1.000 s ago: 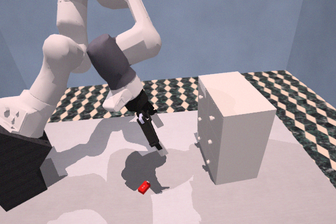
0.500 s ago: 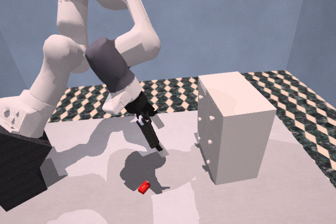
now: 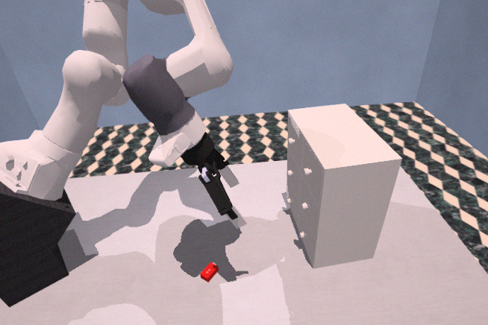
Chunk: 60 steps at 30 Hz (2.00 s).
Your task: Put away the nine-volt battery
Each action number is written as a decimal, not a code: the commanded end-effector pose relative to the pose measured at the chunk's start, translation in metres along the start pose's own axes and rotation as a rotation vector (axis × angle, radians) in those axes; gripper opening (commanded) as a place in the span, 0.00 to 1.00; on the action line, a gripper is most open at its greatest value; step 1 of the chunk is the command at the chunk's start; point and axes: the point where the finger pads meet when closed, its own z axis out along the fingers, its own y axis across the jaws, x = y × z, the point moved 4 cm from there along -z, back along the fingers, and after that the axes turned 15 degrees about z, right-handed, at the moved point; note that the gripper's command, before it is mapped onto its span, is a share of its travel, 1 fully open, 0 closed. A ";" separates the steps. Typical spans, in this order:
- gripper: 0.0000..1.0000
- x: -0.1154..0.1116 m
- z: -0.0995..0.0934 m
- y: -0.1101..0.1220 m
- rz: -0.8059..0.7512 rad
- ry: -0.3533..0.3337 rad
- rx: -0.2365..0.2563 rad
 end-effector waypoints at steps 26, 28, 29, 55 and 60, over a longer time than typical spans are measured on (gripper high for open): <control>1.00 0.002 0.013 0.000 -0.007 -0.068 -0.024; 1.00 0.002 0.013 0.000 -0.007 -0.068 -0.024; 1.00 0.002 0.013 0.000 -0.007 -0.068 -0.024; 1.00 -0.003 0.068 0.003 0.003 -0.385 -0.112; 1.00 -0.008 0.073 0.002 -0.010 -0.439 -0.115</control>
